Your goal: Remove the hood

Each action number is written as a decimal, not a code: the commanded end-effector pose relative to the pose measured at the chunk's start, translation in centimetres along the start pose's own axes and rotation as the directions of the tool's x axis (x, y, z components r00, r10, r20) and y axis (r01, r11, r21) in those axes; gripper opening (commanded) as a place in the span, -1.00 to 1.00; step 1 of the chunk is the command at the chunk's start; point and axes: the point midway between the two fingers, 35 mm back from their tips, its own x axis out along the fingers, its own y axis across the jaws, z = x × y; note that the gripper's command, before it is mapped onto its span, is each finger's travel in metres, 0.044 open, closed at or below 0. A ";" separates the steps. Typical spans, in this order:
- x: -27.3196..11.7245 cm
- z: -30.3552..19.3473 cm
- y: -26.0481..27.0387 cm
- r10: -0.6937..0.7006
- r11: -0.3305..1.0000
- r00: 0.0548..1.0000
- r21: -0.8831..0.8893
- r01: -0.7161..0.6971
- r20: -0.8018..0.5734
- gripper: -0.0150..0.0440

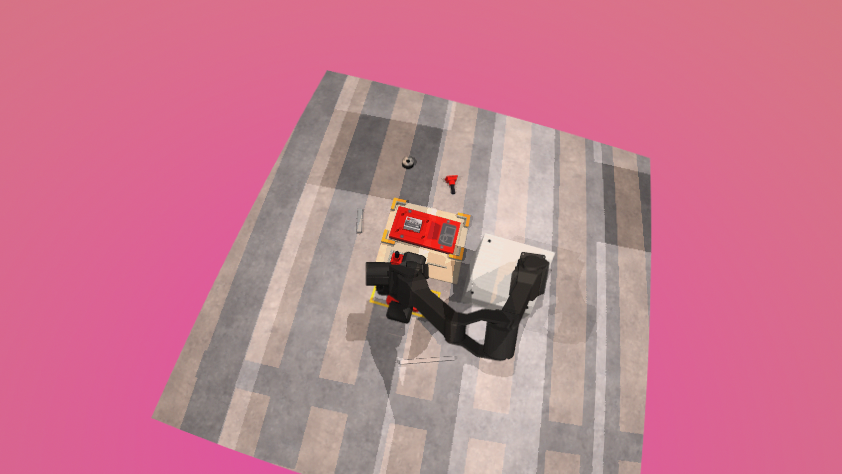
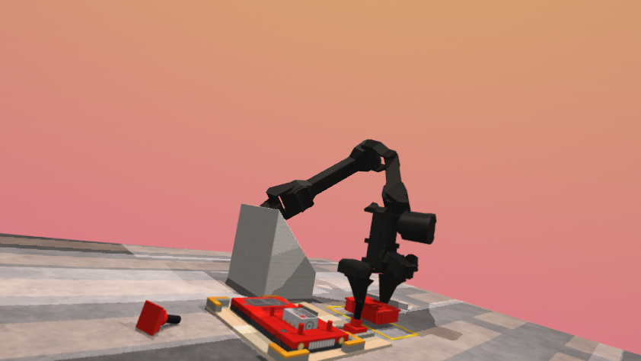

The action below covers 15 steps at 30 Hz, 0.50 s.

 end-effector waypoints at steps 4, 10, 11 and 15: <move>0.4 0.0 -0.1 -0.006 1.000 1.000 0.005 0.006 0.001 -0.49; 0.7 0.0 -0.1 -0.006 1.000 1.000 0.005 0.006 0.001 -0.49; 0.7 0.0 -0.1 -0.006 1.000 1.000 0.005 0.006 0.001 -0.49; 0.9 0.0 -0.1 -0.006 1.000 1.000 0.005 0.006 0.001 -0.49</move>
